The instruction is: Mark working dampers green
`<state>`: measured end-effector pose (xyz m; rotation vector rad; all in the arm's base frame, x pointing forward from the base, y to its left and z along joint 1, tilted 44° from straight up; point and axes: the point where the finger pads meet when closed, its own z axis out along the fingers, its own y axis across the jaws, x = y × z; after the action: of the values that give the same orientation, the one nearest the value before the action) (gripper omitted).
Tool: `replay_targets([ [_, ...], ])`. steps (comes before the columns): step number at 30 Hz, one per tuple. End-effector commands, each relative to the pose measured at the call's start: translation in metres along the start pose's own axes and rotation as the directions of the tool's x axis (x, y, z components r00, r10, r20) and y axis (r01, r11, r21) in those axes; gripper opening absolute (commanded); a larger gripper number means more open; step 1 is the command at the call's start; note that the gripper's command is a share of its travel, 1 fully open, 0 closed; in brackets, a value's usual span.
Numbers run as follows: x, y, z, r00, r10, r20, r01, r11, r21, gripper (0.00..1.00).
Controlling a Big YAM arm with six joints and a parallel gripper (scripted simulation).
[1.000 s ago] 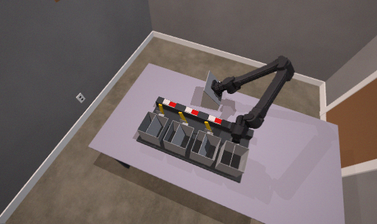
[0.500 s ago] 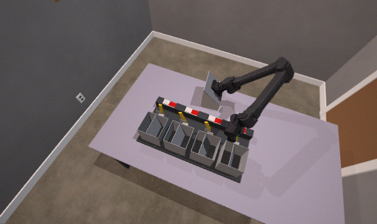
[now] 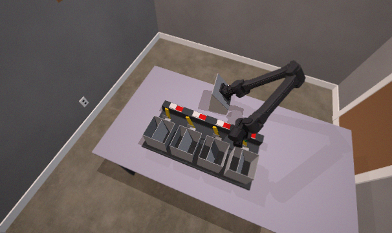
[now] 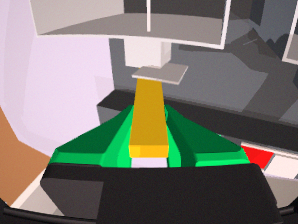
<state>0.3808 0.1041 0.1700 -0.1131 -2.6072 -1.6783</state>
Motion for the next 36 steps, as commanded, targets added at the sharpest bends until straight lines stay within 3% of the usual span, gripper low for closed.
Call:
replay_targets([
  [1, 0.0012, -0.0064, 0.0003, 1.0, 0.014, -0.006, -0.014, 1.0, -0.02, 0.17],
  [26, 0.0008, -0.0067, 0.0017, 1.0, 0.006, -0.007, -0.006, 1.0, -0.025, 0.17],
  [36, -0.0005, -0.0017, -0.0006, 1.0, -0.011, 0.0, 0.011, 1.0, -0.021, 0.32],
])
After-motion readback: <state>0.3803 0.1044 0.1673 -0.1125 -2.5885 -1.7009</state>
